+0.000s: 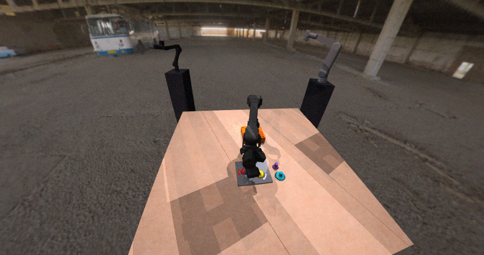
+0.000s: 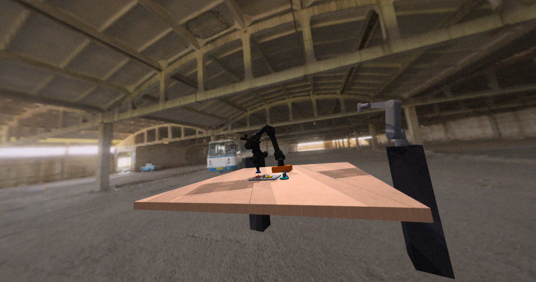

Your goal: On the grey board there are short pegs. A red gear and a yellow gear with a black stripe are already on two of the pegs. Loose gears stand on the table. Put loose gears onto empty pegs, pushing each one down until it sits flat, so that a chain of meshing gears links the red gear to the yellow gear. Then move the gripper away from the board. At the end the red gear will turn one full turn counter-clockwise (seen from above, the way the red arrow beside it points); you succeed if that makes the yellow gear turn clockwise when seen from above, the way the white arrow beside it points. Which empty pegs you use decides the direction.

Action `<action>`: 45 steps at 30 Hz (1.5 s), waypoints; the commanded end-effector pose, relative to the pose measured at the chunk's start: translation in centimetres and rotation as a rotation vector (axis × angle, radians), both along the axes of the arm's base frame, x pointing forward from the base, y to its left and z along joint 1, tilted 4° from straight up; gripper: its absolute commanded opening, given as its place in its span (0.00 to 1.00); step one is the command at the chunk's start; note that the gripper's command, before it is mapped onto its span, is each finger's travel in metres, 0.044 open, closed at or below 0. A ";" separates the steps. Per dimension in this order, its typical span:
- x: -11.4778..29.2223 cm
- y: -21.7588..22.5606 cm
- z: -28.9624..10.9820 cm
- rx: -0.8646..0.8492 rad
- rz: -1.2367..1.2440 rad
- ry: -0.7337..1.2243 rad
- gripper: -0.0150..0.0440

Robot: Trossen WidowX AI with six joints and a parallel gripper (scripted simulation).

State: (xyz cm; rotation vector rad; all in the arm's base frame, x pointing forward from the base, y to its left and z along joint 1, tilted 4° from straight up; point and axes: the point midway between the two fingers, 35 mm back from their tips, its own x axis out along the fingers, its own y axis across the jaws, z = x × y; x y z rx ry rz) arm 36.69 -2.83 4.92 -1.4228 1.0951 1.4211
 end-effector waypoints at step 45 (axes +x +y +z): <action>-0.2 -0.2 -3.5 -0.003 0.052 0.013 0.25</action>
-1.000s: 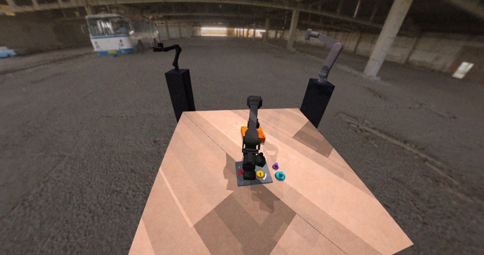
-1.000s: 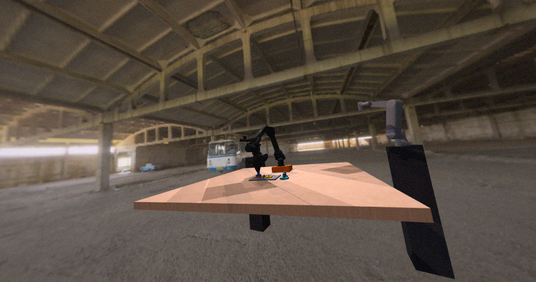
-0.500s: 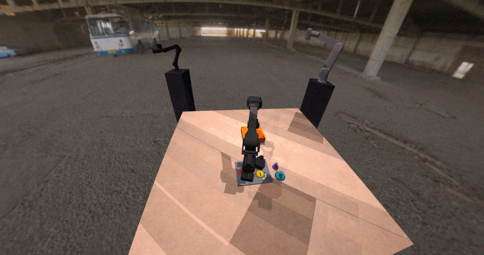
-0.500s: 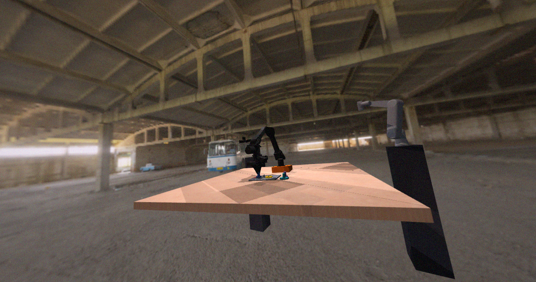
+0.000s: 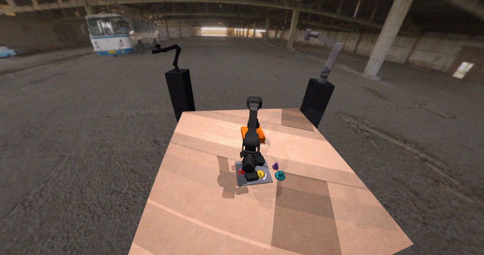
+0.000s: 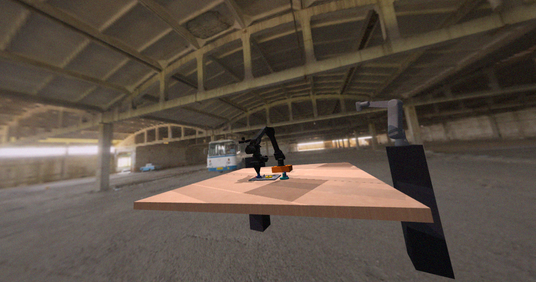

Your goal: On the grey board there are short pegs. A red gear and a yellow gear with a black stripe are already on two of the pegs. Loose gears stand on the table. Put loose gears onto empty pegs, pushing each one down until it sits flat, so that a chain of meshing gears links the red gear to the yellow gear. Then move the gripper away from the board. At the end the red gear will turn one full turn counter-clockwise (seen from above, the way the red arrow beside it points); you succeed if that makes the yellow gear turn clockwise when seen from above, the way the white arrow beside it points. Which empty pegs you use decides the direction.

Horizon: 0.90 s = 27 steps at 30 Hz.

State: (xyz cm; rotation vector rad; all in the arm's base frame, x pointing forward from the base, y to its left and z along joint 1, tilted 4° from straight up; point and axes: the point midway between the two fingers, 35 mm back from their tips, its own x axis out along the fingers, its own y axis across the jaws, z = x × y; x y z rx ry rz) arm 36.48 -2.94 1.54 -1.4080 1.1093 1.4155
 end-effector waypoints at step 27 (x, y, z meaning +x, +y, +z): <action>0.0 -0.1 -0.4 -0.015 -0.421 -0.008 0.25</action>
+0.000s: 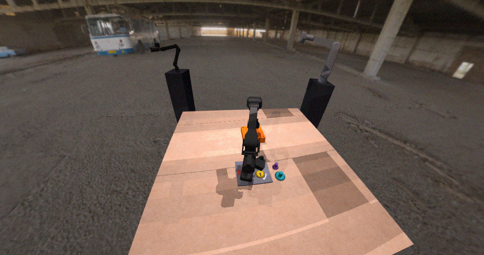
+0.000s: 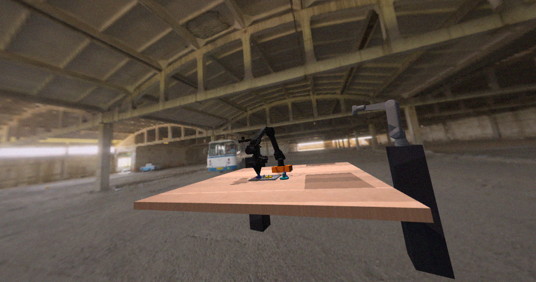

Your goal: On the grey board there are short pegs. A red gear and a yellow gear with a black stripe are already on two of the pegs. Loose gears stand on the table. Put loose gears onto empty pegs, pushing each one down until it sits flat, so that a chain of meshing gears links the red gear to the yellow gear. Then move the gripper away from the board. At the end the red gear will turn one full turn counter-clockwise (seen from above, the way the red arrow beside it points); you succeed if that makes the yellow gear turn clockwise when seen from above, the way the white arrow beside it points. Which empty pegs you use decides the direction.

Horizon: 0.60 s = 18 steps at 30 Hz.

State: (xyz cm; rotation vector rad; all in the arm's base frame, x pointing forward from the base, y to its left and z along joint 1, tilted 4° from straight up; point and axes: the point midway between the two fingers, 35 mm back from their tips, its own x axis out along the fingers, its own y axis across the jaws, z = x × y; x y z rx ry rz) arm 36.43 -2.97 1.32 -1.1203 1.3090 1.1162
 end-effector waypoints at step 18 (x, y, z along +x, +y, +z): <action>0.0 0.0 0.0 0.005 0.266 0.009 0.43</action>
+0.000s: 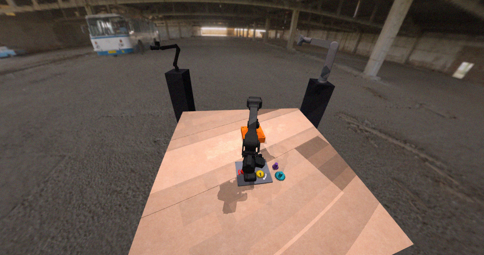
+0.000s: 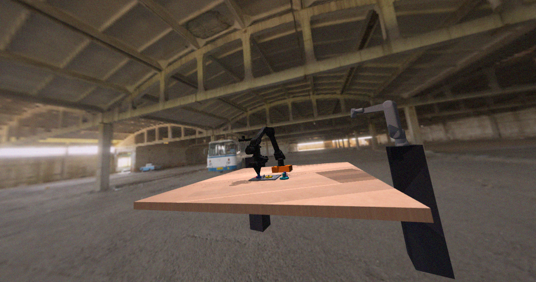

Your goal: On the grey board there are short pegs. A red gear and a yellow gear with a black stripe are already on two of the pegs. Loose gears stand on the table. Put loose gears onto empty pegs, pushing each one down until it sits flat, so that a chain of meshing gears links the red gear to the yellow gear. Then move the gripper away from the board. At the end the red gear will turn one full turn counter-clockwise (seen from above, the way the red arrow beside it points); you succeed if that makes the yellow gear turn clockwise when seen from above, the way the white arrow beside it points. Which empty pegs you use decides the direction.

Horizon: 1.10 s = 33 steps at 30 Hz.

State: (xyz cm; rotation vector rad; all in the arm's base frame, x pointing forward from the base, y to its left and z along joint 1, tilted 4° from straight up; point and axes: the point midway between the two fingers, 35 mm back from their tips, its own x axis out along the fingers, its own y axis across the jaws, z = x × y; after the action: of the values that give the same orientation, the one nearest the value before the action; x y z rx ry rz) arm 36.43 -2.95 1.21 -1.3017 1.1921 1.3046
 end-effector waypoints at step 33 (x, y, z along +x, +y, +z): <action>-3.6 12.6 3.9 -0.021 -1.091 -0.023 1.00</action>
State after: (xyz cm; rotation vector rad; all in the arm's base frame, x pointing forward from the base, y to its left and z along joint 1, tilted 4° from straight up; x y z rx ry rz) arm 35.51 3.56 5.02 -0.8868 1.4309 0.8707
